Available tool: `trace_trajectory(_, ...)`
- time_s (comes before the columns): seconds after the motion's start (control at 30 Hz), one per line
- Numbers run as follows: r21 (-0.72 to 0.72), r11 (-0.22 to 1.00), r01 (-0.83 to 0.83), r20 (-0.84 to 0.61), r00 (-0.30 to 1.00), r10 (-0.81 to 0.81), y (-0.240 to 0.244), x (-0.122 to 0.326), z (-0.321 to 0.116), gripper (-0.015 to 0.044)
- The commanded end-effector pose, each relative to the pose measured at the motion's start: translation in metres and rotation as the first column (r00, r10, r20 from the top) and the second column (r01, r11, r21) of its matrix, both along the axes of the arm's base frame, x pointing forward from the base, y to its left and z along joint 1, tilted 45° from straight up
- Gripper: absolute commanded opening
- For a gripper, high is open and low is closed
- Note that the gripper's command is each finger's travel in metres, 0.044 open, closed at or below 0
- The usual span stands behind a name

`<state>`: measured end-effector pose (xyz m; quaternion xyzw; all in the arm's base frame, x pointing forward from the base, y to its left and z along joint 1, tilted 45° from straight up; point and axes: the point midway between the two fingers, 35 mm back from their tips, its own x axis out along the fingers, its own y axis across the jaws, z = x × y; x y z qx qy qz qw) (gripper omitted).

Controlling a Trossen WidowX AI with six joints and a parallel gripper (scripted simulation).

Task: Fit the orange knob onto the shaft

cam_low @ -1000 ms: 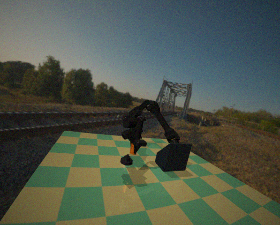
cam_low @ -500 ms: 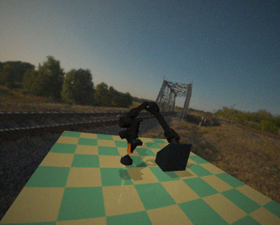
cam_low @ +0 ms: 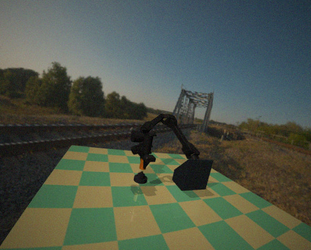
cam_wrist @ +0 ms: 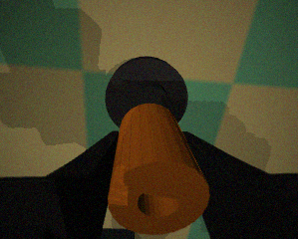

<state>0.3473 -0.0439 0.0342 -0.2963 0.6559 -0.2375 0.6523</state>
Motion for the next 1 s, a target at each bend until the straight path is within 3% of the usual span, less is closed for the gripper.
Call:
trace_trajectory(0.0,-0.004,1.000,-0.005,0.000,1.000,0.005,-0.007,0.000,-0.004,0.0000)
trace_trajectory(0.97,-0.005,1.000,0.000,0.005,1.000,0.000,-0.017,-0.001,-0.014,0.0000)
